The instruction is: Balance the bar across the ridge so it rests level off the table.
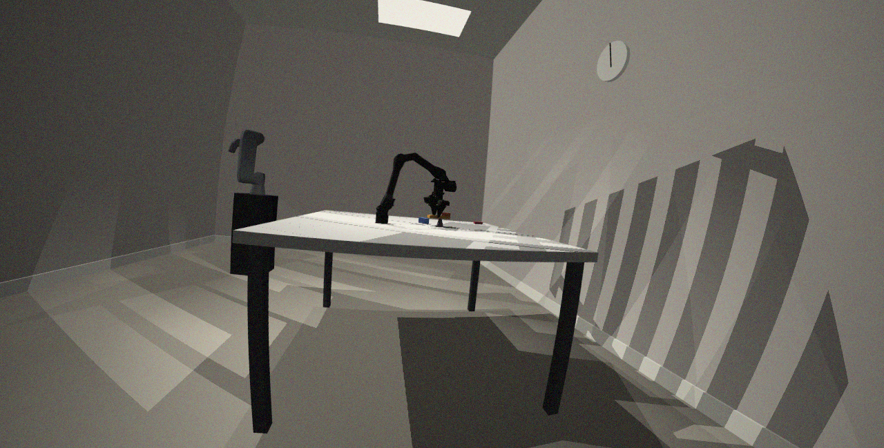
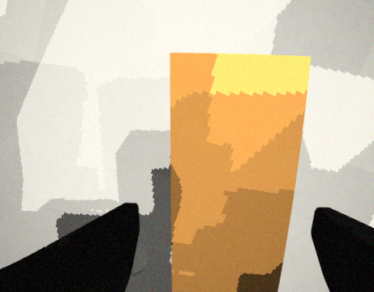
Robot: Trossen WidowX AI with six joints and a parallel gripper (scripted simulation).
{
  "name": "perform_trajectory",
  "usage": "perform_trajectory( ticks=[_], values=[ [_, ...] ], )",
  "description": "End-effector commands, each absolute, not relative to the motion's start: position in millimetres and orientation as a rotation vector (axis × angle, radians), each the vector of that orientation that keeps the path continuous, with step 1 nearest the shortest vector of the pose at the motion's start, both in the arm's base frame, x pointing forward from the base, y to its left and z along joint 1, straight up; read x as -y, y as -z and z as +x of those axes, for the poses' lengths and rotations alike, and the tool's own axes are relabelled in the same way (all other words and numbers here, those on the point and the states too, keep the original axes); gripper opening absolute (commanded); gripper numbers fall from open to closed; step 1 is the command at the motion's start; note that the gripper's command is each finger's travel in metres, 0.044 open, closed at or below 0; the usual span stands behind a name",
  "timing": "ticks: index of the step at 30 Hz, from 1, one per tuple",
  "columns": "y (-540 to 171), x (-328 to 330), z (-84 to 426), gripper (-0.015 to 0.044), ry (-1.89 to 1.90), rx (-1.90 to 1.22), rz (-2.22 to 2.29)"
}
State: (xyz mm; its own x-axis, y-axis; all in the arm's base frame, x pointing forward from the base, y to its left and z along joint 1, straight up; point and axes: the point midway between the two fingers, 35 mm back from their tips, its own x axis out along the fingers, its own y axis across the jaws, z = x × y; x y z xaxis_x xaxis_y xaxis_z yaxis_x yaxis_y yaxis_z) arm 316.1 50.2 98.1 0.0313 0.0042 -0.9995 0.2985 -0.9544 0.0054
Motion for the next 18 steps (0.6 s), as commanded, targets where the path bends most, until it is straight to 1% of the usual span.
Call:
perform_trajectory(
  ticks=[1,4,8,15,18],
  values=[
    [-98.1,-50.3,316.0,0.0369,2.025,-0.315,2.091],
    [-98.1,-50.3,316.0,0.0440,2.025,-0.315,2.091],
    [-106.3,-50.5,317.3,0.0440,2.025,-0.315,2.091],
    [-189.9,-50.1,314.7,0.0440,2.025,-0.314,2.091],
    [-198.0,-49.8,313.0,0.0440,2.025,-0.314,2.091]
  ],
)
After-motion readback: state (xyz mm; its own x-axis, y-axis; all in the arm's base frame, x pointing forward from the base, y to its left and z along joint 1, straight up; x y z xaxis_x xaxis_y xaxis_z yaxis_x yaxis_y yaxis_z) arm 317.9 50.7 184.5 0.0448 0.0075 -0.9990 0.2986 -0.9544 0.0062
